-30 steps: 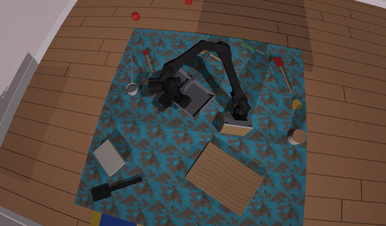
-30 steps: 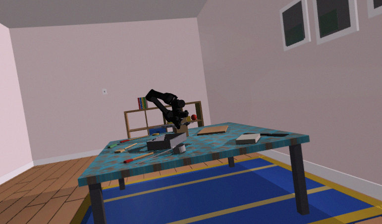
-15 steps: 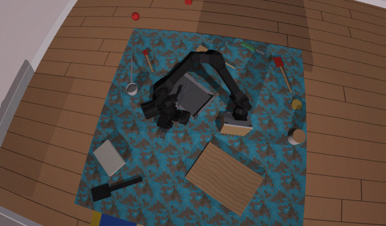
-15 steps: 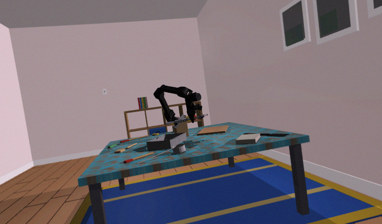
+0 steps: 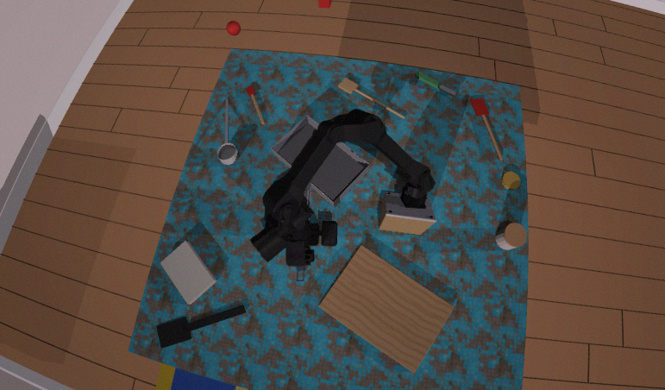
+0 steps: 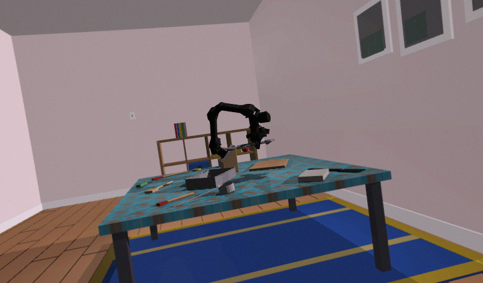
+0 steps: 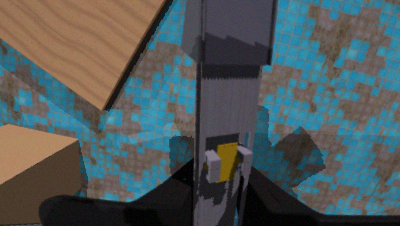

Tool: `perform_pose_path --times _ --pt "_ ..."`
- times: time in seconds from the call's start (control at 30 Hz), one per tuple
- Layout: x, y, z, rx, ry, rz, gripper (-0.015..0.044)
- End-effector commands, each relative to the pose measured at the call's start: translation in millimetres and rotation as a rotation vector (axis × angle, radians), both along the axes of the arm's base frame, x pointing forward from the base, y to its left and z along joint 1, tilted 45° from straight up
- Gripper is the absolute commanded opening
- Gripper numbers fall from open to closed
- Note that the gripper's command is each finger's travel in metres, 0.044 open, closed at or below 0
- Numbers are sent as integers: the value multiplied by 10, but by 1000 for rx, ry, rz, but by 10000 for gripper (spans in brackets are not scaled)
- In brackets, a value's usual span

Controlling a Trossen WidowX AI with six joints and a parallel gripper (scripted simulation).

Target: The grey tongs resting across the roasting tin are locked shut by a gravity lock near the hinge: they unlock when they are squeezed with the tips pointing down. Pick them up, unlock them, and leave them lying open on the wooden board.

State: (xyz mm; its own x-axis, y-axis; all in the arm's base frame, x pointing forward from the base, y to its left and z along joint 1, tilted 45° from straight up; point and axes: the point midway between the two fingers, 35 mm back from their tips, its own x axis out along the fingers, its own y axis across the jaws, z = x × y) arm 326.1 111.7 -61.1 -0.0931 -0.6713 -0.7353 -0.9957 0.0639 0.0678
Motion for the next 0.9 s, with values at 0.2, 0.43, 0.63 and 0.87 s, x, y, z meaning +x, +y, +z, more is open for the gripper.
perform_pose_path --times 0.2,0.43,0.63,0.87 --pt "-209 350 -210 -1 85 91 -150" --pt "-445 626 -339 26 155 176 -150" --pt "-741 893 -475 48 231 267 -150" --pt "-1129 1166 -631 71 330 376 -150"
